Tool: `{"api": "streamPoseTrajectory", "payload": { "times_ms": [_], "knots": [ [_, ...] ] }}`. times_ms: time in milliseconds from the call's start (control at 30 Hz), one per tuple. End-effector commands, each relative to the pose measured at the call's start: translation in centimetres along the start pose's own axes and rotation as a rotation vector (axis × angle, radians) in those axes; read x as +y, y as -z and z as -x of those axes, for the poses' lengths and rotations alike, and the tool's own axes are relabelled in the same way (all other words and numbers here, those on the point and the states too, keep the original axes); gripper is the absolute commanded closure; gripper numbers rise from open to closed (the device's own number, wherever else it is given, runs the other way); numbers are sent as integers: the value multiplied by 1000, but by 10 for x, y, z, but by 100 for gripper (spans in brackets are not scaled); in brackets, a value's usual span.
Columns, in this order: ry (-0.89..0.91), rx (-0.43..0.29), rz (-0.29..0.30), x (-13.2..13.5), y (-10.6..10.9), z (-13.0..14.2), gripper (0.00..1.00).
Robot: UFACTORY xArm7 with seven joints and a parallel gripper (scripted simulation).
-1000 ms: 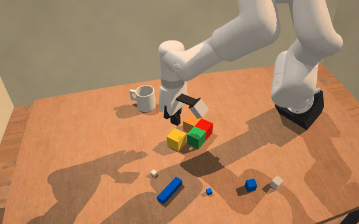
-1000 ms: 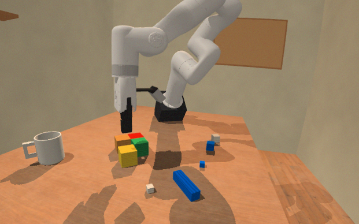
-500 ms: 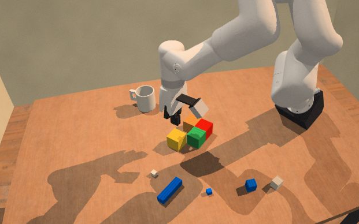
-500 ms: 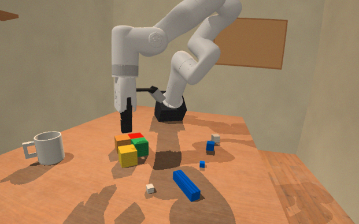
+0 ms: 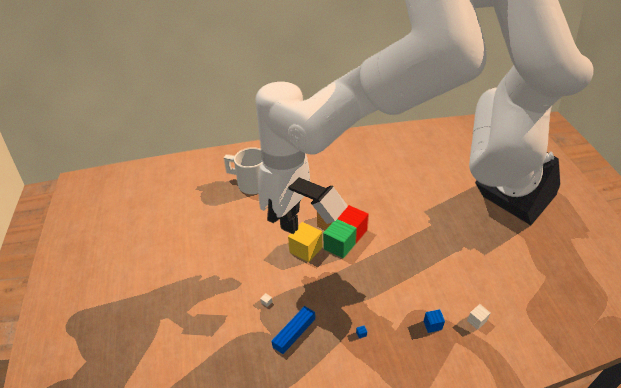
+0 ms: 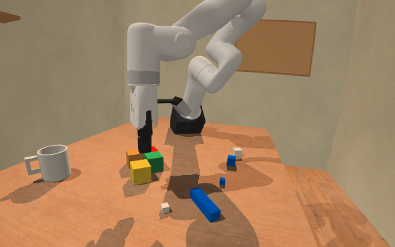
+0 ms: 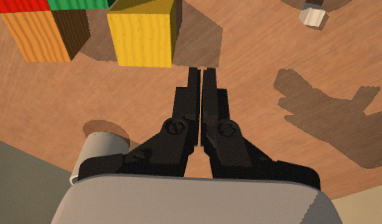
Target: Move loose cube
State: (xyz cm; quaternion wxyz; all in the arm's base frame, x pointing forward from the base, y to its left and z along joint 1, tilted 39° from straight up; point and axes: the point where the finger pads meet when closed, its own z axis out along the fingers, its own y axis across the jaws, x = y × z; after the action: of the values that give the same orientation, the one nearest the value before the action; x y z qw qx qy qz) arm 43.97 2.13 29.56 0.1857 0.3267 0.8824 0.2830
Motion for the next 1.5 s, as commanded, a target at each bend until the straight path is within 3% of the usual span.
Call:
{"api": "streamPoseTrajectory", "payload": {
  "times_ms": [0,600,1467],
  "knots": [
    [-4,-3,-2,3,1,2,100],
    [-4,-3,-2,3,-10,3,100],
    [-4,-3,-2,3,-77,3,100]
  ]
}}
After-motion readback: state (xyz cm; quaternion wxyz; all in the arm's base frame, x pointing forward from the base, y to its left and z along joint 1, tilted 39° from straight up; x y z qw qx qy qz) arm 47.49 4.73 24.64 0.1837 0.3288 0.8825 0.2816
